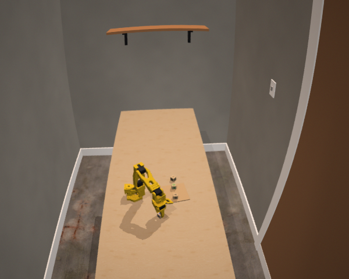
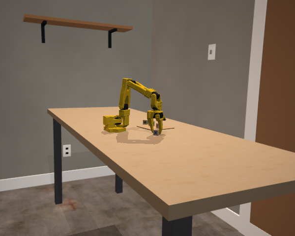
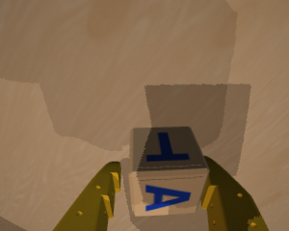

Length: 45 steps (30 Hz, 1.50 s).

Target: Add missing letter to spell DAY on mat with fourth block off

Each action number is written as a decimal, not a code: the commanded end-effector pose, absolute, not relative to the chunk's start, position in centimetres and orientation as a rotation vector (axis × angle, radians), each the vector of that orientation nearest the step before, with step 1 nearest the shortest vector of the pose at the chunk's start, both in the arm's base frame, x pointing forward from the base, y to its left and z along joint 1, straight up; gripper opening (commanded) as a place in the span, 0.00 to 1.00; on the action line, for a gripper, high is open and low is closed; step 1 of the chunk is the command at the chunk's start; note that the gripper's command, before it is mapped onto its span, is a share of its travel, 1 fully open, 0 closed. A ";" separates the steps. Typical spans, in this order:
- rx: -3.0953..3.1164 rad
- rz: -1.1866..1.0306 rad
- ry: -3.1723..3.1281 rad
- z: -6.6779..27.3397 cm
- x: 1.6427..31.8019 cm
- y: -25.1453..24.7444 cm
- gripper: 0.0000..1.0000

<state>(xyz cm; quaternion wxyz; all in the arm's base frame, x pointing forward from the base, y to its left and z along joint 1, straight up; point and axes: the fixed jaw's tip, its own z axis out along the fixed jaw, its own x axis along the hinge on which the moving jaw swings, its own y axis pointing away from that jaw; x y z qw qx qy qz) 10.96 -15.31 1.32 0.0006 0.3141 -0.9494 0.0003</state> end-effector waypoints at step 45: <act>0.992 0.079 -2.997 3.0 11.8 -16.3 0.00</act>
